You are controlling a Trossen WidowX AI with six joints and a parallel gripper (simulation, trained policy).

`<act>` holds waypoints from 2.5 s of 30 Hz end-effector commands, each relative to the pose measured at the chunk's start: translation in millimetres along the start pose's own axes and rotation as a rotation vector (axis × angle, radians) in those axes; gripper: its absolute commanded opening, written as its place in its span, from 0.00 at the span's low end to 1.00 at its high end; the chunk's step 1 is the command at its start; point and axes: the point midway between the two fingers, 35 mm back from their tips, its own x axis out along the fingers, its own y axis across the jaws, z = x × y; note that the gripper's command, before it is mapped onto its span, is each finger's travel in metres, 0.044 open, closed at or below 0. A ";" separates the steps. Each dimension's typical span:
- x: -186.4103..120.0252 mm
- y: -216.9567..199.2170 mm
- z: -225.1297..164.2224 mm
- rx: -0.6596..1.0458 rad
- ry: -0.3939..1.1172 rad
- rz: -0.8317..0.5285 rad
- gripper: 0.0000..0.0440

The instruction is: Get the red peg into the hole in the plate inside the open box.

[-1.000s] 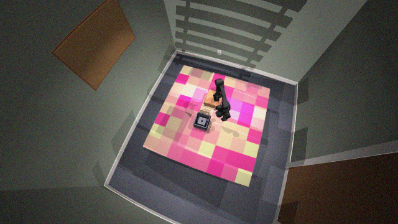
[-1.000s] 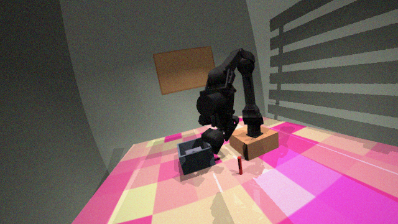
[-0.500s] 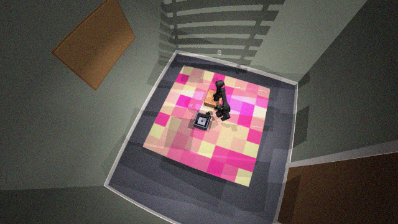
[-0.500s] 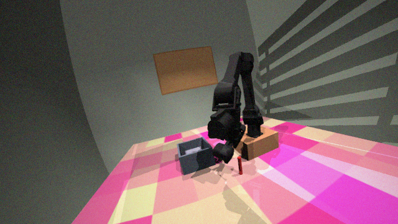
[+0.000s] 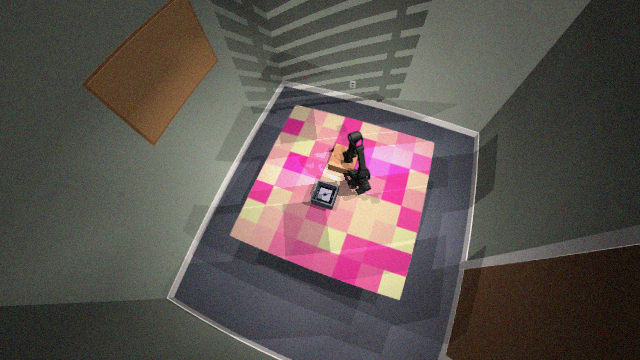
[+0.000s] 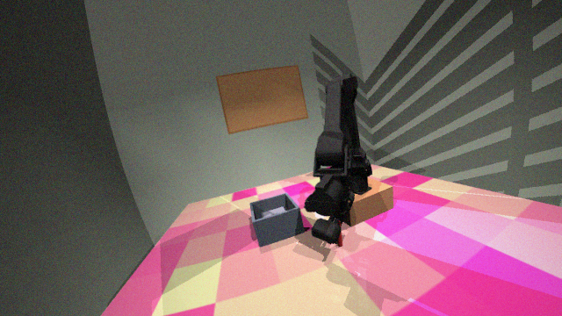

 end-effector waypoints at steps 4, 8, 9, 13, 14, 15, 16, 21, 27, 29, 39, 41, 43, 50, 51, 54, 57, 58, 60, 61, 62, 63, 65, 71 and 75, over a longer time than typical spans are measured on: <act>9.3 -8.6 -7.5 0.002 0.035 -0.028 0.53; 8.8 -8.4 -9.4 -0.012 0.064 -0.035 0.29; 8.7 -8.2 -9.7 -0.016 0.072 -0.036 0.23; 7.7 -8.4 -9.9 -0.028 0.102 -0.044 0.00; 5.6 -7.8 -7.0 -0.034 0.089 -0.038 0.00; 3.8 -7.0 -4.3 -0.039 0.075 -0.032 0.00; 1.8 -6.4 -1.5 -0.045 0.062 -0.026 0.00; -9.8 -6.9 10.8 -0.076 0.012 -0.010 0.00; -26.2 -6.8 27.0 -0.120 -0.043 0.000 0.00; -32.2 -6.3 32.9 -0.135 -0.060 0.003 0.00; -60.8 -2.6 64.1 -0.185 -0.122 0.008 0.00; -66.1 -1.4 70.8 -0.190 -0.130 0.009 0.00; -71.1 0.1 77.8 -0.193 -0.138 0.010 0.00; -84.0 3.4 105.1 -0.191 -0.154 0.007 0.00; -84.8 3.1 109.0 -0.189 -0.154 0.005 0.00; -85.7 1.9 120.7 -0.179 -0.151 0.001 0.00; -85.9 0.7 132.1 -0.165 -0.146 0.000 0.00; -85.9 0.3 135.9 -0.160 -0.145 0.000 0.00; -85.5 -0.2 143.4 -0.149 -0.143 0.001 0.00; -85.2 -0.6 147.3 -0.144 -0.142 0.002 0.00; -84.7 -1.0 151.1 -0.138 -0.141 0.002 0.00; -84.1 -1.4 154.9 -0.132 -0.141 0.003 0.00; -82.7 -2.2 162.7 -0.119 -0.140 0.005 0.00; -76.6 -3.6 186.4 -0.075 -0.142 0.014 0.00; -70.9 -4.4 202.2 -0.044 -0.143 0.022 0.00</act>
